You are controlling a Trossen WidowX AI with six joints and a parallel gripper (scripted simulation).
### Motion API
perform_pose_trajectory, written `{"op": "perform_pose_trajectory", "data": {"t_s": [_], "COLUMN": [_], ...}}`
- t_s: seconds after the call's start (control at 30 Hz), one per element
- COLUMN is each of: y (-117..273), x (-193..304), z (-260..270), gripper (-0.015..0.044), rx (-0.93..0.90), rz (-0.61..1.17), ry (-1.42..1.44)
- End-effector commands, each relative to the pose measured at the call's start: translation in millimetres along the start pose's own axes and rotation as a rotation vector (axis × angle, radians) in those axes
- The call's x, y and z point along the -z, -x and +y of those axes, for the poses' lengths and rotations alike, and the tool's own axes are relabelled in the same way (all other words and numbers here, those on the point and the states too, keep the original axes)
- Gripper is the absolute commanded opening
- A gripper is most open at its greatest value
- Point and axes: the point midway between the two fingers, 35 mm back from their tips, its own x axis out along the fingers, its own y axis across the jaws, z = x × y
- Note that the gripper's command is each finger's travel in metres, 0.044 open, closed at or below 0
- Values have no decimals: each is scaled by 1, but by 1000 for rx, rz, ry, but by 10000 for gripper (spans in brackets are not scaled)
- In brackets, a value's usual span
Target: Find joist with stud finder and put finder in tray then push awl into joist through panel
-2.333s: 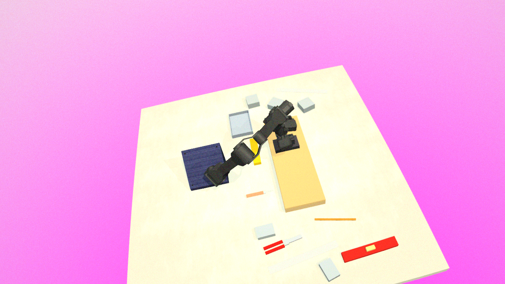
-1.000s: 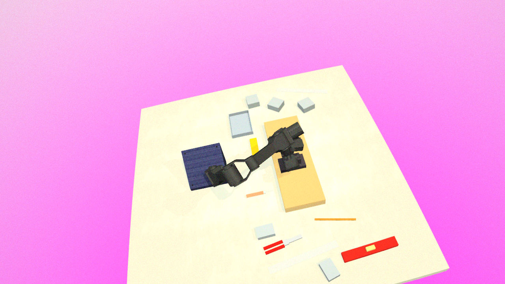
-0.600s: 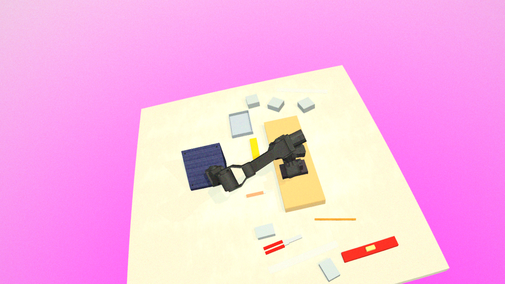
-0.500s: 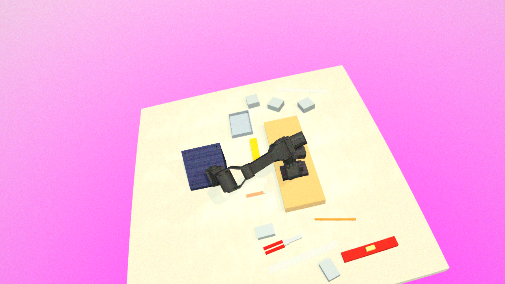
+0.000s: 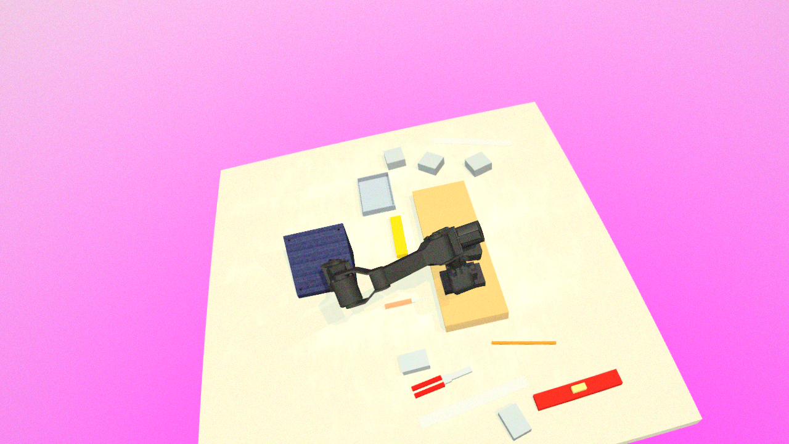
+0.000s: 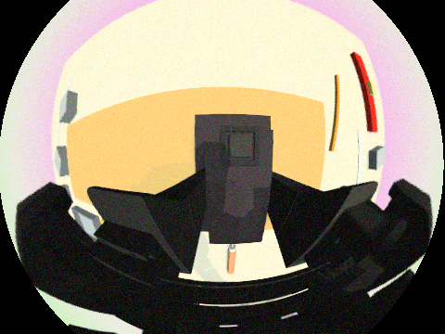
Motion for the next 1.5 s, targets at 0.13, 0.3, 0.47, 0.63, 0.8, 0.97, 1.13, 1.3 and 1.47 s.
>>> {"op": "perform_pose_trajectory", "data": {"t_s": [0.13,0.3,0.47,0.63,0.8,0.97,1.13,1.3,1.47], "y": [0,0,1,1,1,1,1,10,30], "x": [0,0,0,0,0,0,0,-4,-12], "z": [-33,-48,-63,-72,-72,-66,-66,-66,-66], "gripper": [0,0,0,0,0,0,0,0,0], "rx": [15,15,16,16,16,8,8,7,5], "rz": [1,1,1,1,1,-1,-1,0,2], "ry": [-12,-12,-12,-12,-12,-5,-5,-6,-8]}}
